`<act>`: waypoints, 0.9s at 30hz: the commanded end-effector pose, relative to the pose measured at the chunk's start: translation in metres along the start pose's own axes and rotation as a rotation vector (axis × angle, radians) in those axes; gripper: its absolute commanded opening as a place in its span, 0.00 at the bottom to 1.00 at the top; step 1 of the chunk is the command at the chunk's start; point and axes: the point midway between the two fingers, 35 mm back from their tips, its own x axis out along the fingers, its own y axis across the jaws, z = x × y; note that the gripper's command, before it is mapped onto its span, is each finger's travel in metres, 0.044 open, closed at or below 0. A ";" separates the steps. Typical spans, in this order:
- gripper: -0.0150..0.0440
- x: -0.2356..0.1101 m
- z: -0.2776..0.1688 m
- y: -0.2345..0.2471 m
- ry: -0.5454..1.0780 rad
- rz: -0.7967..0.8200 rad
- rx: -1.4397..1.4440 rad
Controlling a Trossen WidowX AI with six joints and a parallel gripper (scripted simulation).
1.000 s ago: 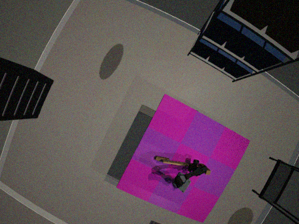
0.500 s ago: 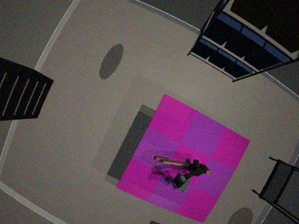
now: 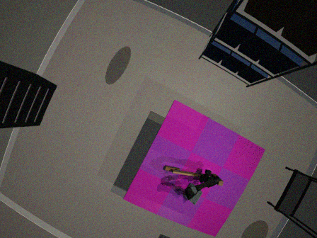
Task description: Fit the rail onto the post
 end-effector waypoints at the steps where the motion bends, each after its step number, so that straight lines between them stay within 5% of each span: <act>1: 0.25 -0.006 0.000 -0.003 0.001 -0.012 -0.005; 27: 0.25 -0.019 -0.001 -0.005 0.002 -0.011 -0.005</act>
